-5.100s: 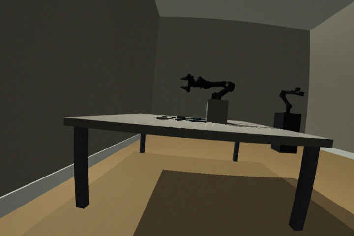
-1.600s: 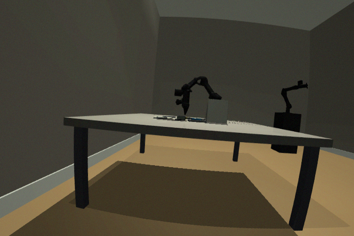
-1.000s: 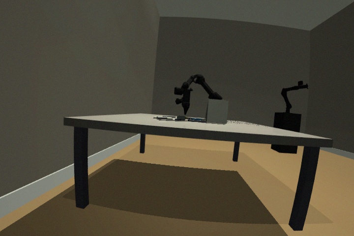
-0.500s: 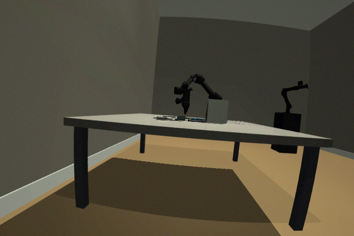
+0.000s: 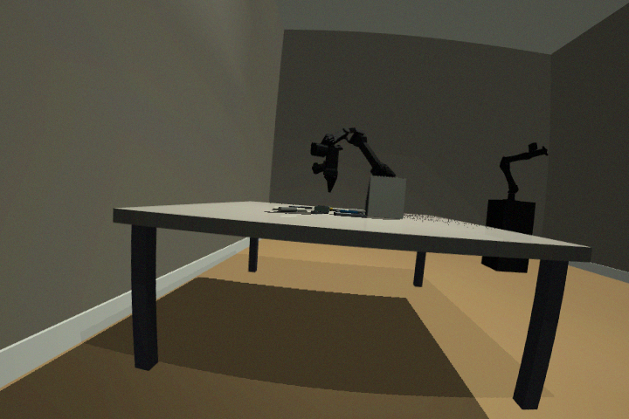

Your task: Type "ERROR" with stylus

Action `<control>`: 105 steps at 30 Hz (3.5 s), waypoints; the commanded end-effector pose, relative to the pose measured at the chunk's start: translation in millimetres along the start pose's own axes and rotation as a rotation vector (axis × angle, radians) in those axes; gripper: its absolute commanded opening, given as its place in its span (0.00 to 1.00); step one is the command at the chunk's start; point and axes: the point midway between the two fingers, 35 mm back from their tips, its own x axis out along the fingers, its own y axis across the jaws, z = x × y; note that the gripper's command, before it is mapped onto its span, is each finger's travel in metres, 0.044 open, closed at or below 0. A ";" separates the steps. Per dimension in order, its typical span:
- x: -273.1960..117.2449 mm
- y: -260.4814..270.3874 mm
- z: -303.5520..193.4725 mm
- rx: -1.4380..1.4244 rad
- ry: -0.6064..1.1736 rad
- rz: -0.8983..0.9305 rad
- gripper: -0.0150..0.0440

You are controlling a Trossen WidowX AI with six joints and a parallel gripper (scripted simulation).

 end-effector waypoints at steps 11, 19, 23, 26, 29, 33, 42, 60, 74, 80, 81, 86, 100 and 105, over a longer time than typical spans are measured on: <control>13.0 -21.2 -14.5 -0.664 0.101 0.097 0.51; 23.7 -41.8 -32.5 -1.340 0.121 0.282 0.51; 26.1 -47.1 -37.9 -1.503 0.108 0.341 0.51; 27.6 -50.4 -41.4 -1.627 0.090 0.382 0.51; 29.2 -54.7 -46.0 -1.744 0.068 0.433 0.51; 30.7 -58.7 -50.5 -1.906 0.028 0.488 0.51; 33.4 -67.9 -61.1 -2.260 -0.102 0.612 0.51; 34.2 -72.3 -64.9 -2.470 -0.200 0.664 0.51; 37.4 -72.3 -65.0 -2.470 -0.200 0.664 0.51; 43.0 -72.4 -65.0 -2.470 -0.199 0.664 0.51; 44.0 -72.4 -65.0 -2.470 -0.199 0.663 0.51; 46.5 -72.5 -65.0 -2.470 -0.199 0.663 0.51; 55.0 -72.9 -64.8 -2.470 -0.199 0.663 0.51; 57.9 -73.1 -64.7 -2.470 -0.199 0.663 0.51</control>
